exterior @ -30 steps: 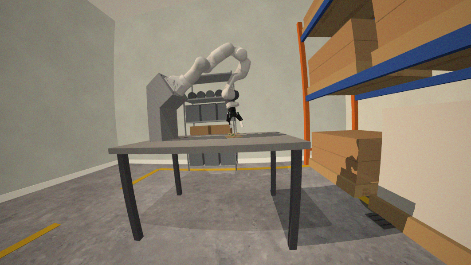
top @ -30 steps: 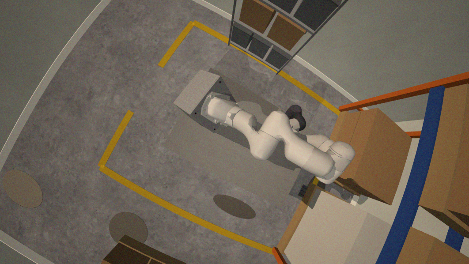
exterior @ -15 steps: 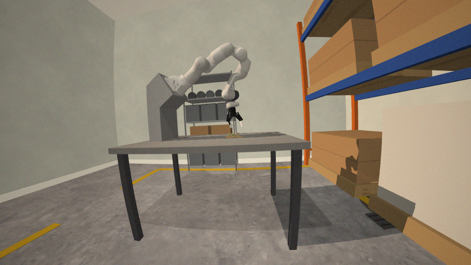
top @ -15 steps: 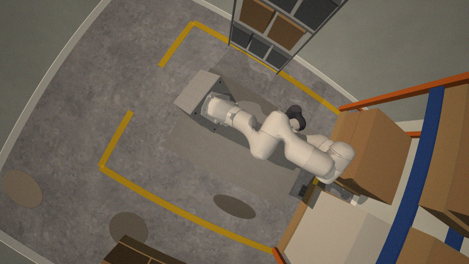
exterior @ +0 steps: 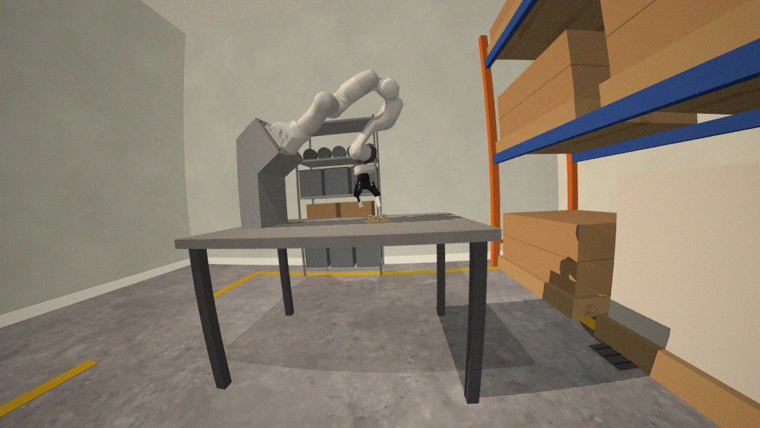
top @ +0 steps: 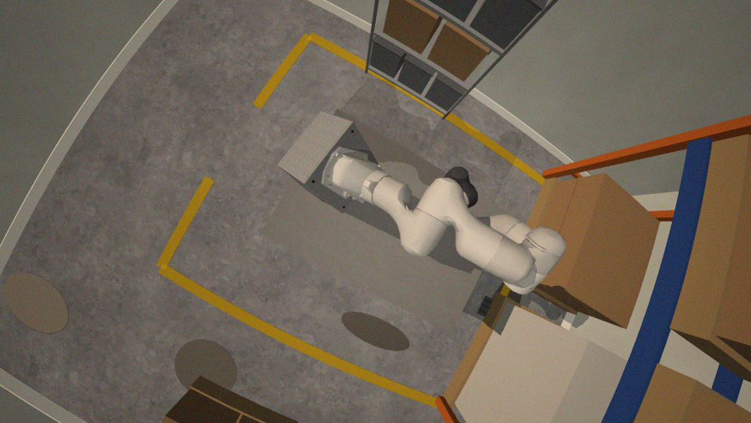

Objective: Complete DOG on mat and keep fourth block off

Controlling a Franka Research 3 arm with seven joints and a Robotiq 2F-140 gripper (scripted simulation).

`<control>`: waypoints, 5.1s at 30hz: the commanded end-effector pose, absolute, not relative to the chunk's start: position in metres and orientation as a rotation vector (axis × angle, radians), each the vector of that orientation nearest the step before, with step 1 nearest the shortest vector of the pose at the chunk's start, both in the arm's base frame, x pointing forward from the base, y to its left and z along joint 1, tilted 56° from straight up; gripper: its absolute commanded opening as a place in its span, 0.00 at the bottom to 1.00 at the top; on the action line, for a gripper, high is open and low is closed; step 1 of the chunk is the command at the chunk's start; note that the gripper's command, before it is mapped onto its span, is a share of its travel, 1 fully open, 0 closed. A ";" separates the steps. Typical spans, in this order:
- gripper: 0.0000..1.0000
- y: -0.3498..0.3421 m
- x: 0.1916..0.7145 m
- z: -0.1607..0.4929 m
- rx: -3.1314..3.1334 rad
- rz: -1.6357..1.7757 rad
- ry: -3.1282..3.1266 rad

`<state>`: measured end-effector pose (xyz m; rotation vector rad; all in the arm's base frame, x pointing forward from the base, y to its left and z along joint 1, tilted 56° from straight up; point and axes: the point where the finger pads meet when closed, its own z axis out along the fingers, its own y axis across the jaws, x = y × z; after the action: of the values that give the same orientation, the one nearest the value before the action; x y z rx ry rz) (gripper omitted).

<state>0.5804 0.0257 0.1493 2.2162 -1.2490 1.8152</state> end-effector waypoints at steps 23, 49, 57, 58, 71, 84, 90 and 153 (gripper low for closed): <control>1.00 0.016 0.575 0.145 2.180 1.871 -1.335; 1.00 0.016 0.575 0.145 2.180 1.871 -1.335; 1.00 0.016 0.575 0.145 2.180 1.871 -1.335; 1.00 0.016 0.575 0.145 2.180 1.871 -1.335; 1.00 0.015 0.575 0.146 2.180 1.871 -1.335; 1.00 -0.060 0.546 0.216 2.180 1.871 -1.335; 1.00 -0.060 0.546 0.216 2.180 1.871 -1.335; 1.00 -0.110 0.568 0.198 2.180 1.871 -1.335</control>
<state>0.5652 -0.1092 0.1955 2.1850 -1.3153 1.8500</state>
